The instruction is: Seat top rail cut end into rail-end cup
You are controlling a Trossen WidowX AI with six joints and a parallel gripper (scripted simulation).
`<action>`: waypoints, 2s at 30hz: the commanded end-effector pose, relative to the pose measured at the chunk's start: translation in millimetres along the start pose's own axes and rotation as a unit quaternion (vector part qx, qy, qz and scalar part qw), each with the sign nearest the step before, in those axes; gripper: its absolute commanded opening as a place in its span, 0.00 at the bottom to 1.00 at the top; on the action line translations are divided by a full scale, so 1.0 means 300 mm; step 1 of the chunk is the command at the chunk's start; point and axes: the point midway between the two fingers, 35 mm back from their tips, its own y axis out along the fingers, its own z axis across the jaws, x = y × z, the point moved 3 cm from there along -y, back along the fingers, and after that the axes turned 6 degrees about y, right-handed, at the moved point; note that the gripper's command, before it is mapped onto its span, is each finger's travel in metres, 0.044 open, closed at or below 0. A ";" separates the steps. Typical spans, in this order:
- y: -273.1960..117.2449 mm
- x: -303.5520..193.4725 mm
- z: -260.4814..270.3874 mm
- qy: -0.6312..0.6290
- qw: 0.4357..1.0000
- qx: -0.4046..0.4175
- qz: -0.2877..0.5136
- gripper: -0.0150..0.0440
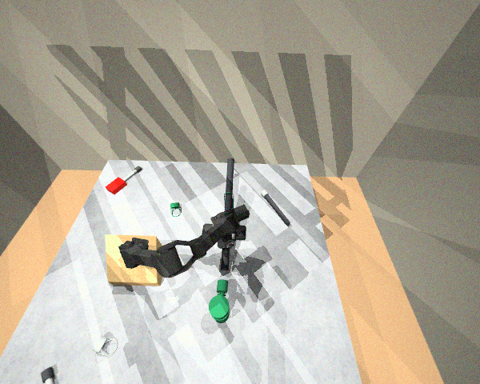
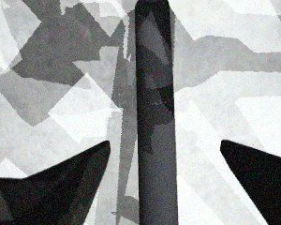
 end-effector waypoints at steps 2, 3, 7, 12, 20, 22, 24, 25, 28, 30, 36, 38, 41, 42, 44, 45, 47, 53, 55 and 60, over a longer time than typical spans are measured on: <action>0.031 0.001 -0.006 -0.005 1.000 -0.001 -0.004 1.00; 0.037 0.001 -0.006 -0.005 1.000 -0.001 -0.004 1.00; 0.059 0.001 -0.007 -0.005 1.000 -0.001 -0.004 1.00; 0.086 0.002 -0.008 -0.005 1.000 -0.001 -0.004 1.00; 0.128 0.005 -0.010 -0.005 1.000 -0.001 -0.005 1.00; 0.135 0.005 -0.011 -0.005 1.000 -0.001 -0.005 1.00; 0.136 0.005 -0.010 -0.005 1.000 -0.001 -0.005 0.96; 0.136 0.005 -0.010 -0.005 1.000 -0.001 -0.005 0.91; 0.136 0.005 -0.010 -0.005 1.000 -0.001 -0.005 0.78; 0.136 0.005 -0.010 -0.005 1.000 -0.001 -0.005 0.69; 0.136 0.005 -0.010 -0.005 1.000 -0.001 -0.005 0.59; 0.136 0.005 -0.010 -0.005 1.000 -0.001 -0.005 0.56; 0.136 0.005 -0.010 -0.005 1.000 -0.001 -0.005 0.53; 0.136 0.005 -0.010 -0.005 1.000 -0.001 -0.005 0.52; 0.136 0.005 -0.010 -0.005 1.000 -0.001 -0.005 0.50; 0.136 0.005 -0.010 -0.005 1.000 -0.001 -0.005 0.49; 0.131 0.005 -0.009 -0.005 1.000 -0.001 -0.005 0.40; 0.113 0.008 -0.003 -0.005 1.000 -0.001 -0.009 0.25; 0.102 0.015 -0.002 -0.005 1.000 -0.002 -0.018 0.25; 0.051 0.047 0.007 -0.006 0.998 -0.002 -0.059 0.25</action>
